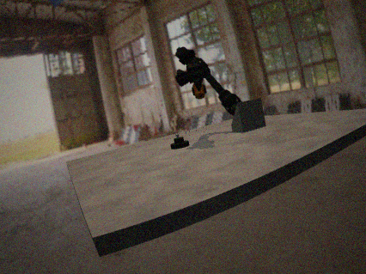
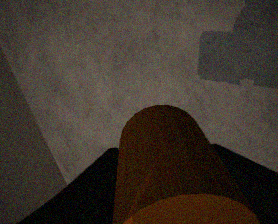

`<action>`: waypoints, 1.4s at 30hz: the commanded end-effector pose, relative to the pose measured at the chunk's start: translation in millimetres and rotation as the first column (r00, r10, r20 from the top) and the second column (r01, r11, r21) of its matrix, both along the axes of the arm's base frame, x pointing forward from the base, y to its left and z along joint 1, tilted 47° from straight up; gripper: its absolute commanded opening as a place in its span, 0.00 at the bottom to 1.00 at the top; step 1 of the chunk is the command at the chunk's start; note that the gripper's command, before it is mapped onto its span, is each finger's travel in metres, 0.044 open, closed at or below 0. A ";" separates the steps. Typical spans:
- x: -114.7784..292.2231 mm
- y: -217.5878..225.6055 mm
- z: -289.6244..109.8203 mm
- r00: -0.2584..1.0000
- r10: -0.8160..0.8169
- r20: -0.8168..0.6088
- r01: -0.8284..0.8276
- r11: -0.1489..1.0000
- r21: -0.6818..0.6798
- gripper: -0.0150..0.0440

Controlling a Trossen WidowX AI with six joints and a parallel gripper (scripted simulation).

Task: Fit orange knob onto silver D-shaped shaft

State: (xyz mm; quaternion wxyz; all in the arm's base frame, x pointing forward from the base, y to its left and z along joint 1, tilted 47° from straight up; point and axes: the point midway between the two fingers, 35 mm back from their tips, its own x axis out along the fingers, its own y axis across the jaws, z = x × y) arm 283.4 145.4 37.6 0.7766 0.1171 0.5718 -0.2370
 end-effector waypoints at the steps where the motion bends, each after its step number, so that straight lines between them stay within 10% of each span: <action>1: 0.6 5.6 7.7 0.999 0.027 0.038 -0.030 0.997 0.073 0.25; 42: -1.0 12.9 21.6 0.983 0.088 0.160 -0.127 0.958 0.256 0.25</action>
